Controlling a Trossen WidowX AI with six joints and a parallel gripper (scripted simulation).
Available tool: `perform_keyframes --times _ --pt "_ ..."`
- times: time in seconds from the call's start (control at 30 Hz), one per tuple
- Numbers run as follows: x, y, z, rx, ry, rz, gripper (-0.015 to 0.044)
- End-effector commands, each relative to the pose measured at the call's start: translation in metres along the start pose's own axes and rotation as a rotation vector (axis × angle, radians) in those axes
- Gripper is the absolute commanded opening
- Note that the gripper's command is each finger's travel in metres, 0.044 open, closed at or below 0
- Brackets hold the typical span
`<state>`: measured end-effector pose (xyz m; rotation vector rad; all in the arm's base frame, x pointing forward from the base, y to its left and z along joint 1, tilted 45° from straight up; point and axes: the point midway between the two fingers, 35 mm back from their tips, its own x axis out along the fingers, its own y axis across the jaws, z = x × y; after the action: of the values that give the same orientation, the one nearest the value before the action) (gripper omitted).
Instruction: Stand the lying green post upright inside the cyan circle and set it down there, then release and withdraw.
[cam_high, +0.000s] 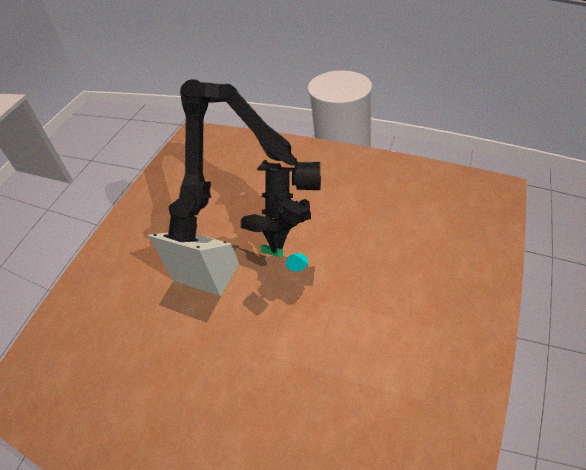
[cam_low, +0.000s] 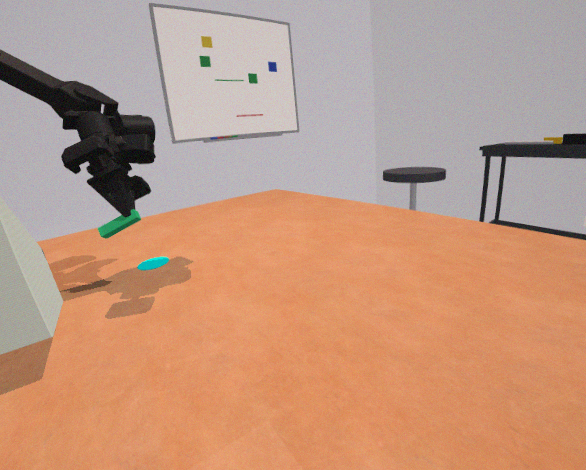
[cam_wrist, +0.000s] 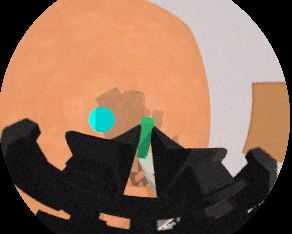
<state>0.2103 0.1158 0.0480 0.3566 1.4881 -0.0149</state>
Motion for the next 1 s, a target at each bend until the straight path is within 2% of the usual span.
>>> perform_keyframes --times 0.0,0.97 --pt "0.0001 -0.0006 0.0007 0.004 -0.030 -0.013 0.0023" --pt "0.0036 -0.0005 0.0024 0.023 -0.206 -0.077 0.0023"
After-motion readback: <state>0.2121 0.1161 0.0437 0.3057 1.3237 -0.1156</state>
